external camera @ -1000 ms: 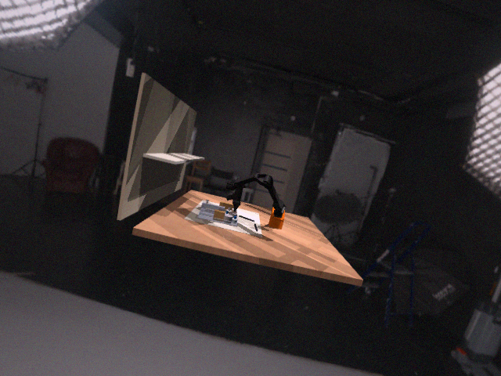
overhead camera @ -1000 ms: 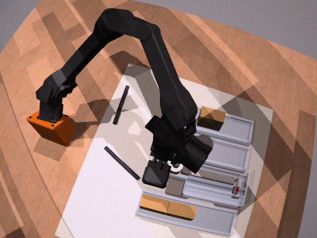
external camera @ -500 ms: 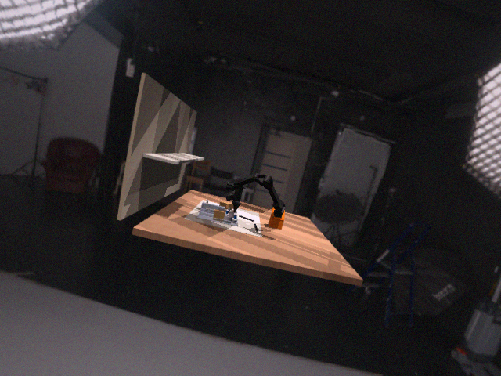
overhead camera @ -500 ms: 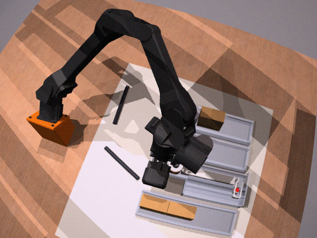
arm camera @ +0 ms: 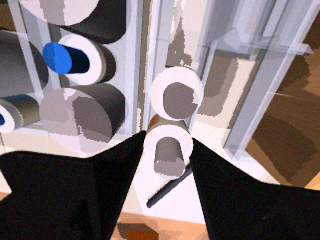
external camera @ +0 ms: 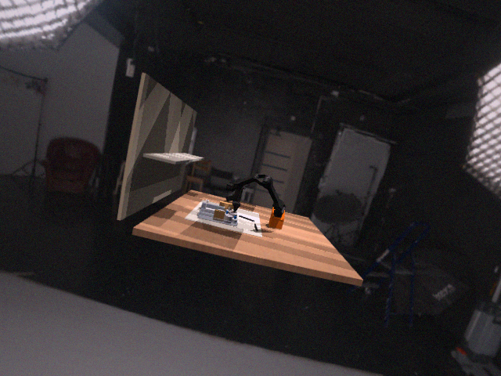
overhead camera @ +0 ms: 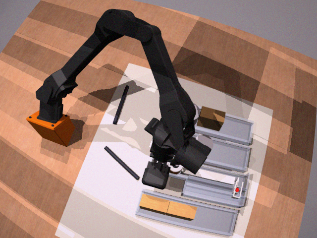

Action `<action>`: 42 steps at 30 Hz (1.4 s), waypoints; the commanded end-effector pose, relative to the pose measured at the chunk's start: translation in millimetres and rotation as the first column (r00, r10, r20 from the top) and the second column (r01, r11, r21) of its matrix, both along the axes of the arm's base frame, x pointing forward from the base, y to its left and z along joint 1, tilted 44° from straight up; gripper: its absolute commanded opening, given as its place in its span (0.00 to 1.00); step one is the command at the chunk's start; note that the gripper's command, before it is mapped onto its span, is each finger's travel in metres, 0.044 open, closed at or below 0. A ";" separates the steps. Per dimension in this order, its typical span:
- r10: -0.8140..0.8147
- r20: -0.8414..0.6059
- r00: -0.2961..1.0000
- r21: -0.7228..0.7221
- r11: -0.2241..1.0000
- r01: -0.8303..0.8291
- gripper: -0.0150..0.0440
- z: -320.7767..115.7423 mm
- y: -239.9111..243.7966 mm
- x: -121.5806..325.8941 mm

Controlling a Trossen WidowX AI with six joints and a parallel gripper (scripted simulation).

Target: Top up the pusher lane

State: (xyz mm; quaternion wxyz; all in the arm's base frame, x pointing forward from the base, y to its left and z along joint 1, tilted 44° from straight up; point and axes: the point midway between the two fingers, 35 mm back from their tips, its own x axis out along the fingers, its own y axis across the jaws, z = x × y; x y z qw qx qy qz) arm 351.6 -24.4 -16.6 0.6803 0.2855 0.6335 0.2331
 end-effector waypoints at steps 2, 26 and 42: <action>-0.005 0.016 1.000 0.004 1.000 0.005 0.25 -0.2 0.6 3.8; -0.005 0.016 1.000 0.004 1.000 0.005 0.25 -6.1 5.4 3.3; -0.005 0.016 1.000 0.004 1.000 0.005 0.25 -8.1 7.1 1.1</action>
